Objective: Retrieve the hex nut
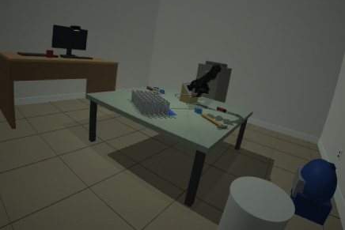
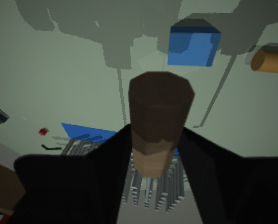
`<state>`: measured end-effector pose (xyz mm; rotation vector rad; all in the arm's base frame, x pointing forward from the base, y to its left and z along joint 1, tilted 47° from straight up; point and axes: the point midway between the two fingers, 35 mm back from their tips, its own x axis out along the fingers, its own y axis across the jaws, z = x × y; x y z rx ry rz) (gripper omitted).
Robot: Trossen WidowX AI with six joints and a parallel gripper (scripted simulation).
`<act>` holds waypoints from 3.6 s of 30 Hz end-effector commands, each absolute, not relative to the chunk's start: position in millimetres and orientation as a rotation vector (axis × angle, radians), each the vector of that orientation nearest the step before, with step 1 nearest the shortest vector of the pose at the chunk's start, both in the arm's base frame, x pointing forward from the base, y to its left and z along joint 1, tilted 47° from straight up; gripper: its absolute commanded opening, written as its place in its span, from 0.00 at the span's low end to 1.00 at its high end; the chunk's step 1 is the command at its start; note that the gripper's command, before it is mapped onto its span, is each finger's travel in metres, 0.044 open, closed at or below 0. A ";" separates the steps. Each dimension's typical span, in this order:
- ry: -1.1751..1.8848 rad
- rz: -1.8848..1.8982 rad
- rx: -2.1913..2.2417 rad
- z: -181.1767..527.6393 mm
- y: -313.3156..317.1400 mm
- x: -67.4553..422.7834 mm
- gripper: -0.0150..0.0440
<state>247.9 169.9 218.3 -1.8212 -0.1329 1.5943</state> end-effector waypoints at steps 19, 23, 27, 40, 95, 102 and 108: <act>-0.185 1.493 -1.731 188.1 96.8 288.1 0.25; -0.194 1.472 -1.725 185.6 87.5 291.2 0.25; -0.192 1.476 -1.726 178.4 94.1 294.0 0.25; -0.183 1.483 -1.730 122.2 151.1 301.9 0.25; -0.200 1.466 -1.720 72.8 197.8 311.8 0.25; -0.201 1.465 -1.721 71.5 196.9 316.2 0.25; -0.201 1.465 -1.721 70.3 196.0 320.1 0.25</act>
